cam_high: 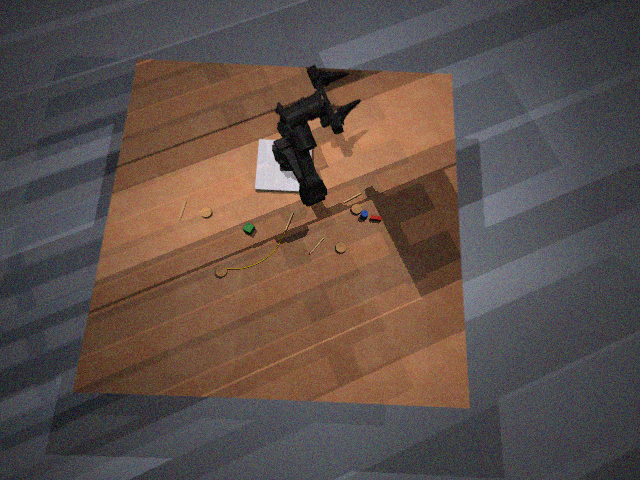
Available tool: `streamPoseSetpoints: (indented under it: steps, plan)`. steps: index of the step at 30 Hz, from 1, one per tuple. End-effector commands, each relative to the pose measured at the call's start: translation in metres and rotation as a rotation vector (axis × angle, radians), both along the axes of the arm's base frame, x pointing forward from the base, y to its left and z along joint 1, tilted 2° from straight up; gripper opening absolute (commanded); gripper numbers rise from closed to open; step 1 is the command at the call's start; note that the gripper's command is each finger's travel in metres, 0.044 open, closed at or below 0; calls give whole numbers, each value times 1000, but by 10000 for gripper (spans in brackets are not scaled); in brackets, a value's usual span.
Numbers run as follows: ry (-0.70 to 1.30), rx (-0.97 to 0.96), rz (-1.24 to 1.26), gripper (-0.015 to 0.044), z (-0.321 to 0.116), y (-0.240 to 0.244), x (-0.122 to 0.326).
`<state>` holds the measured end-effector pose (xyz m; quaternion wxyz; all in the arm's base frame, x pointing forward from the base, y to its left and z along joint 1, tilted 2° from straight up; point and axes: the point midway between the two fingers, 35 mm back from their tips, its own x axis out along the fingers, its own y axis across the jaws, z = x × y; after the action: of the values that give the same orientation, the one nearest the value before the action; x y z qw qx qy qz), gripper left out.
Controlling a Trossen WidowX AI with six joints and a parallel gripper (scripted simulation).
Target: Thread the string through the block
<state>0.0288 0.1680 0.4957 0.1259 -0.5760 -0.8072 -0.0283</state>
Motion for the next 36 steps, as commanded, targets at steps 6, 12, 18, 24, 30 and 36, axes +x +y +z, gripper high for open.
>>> streamPoseSetpoints:
  steps: [6, 12, 18, 24, 30, 36]
  plan:
    - [-160, 118, 37, 440, 13, -9, -29]
    - [-499, 455, 118, 440, 36, -49, -99]
    - [-784, 867, 170, 440, 47, -115, -160]
    - [-889, 1256, 211, 440, 42, -186, -191]
    - [-921, 1527, 202, 440, 34, -237, -201]
    - [-907, 1909, 137, 440, 17, -310, -200]
